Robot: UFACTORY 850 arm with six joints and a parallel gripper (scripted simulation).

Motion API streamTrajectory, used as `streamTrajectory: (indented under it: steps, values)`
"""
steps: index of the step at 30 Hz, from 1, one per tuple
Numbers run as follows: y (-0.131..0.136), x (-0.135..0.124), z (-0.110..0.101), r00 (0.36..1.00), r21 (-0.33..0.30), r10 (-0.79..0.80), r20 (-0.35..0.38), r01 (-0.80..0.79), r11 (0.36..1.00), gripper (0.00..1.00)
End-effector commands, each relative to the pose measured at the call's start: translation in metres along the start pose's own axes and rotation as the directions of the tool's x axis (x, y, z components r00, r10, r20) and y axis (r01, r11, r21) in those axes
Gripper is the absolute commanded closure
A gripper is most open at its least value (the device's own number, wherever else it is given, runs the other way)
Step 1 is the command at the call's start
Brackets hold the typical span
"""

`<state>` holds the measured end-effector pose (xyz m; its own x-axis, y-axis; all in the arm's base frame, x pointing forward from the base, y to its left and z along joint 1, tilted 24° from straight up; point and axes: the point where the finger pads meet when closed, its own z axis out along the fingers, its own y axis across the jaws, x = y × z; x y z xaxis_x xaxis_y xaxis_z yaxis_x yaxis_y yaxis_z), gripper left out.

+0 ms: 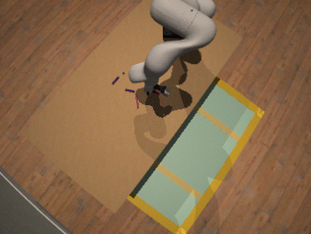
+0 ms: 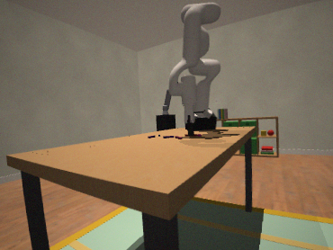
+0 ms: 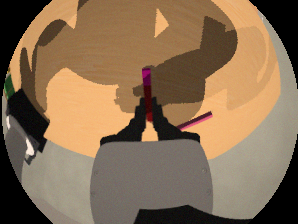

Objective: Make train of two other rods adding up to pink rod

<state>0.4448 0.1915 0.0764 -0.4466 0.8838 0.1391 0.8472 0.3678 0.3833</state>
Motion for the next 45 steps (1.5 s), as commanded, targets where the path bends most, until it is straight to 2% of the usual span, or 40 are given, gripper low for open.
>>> streamTrajectory:
  steps: [1,33,34,36,37,39,40,42,43,45]
  values:
    - [0.0006,-0.0001,0.0004,1.0,-0.001,0.0,0.0,0.0,1.0,0.96]
    - [0.0006,-0.0001,0.0004,1.0,-0.001,0.0,0.0,0.0,1.0,0.96]
    - [0.0006,-0.0001,0.0004,1.0,-0.001,0.0,0.0,0.0,1.0,0.92]
    - [0.0006,-0.0001,0.0004,1.0,-0.001,0.0,0.0,0.0,1.0,0.92]
    - [0.0006,-0.0001,0.0004,1.0,-0.001,0.0,0.0,0.0,1.0,0.88]
    - [0.0006,-0.0001,0.0004,1.0,-0.001,0.0,0.0,0.0,1.0,0.88]
    - [0.0006,-0.0001,0.0004,1.0,-0.001,0.0,0.0,0.0,1.0,0.84]
    - [0.0006,-0.0001,0.0004,1.0,-0.001,0.0,0.0,0.0,1.0,0.84]
    - [0.0006,-0.0001,0.0004,1.0,-0.001,0.0,0.0,0.0,1.0,0.8]
    - [0.0006,-0.0001,0.0004,1.0,-0.001,0.0,0.0,0.0,1.0,0.8]
